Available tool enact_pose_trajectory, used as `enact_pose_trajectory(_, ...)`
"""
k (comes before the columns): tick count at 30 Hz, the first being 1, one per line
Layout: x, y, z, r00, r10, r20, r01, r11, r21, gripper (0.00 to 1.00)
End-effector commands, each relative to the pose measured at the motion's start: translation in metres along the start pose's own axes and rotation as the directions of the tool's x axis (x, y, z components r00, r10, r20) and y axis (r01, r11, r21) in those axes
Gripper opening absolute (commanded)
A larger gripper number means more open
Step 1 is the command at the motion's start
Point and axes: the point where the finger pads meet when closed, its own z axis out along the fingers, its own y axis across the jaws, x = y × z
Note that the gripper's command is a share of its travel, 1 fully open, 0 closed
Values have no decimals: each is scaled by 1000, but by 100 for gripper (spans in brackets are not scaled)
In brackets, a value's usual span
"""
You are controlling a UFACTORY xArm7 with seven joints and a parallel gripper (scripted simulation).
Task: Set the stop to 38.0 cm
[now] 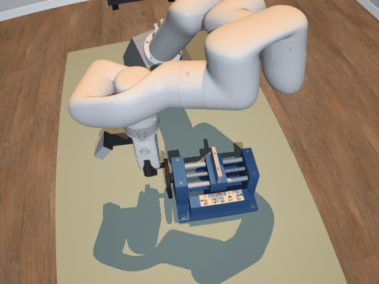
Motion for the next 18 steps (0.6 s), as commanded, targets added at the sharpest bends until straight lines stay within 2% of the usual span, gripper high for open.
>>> enact_pose_trajectory(1, 1, -3, -7, 1000, 1, -2, -1, 1000, 2, 6)
enact_pose_trajectory(18, 1, -16, -22, 1000, 1, -2, -1, 1000, 2, 6)
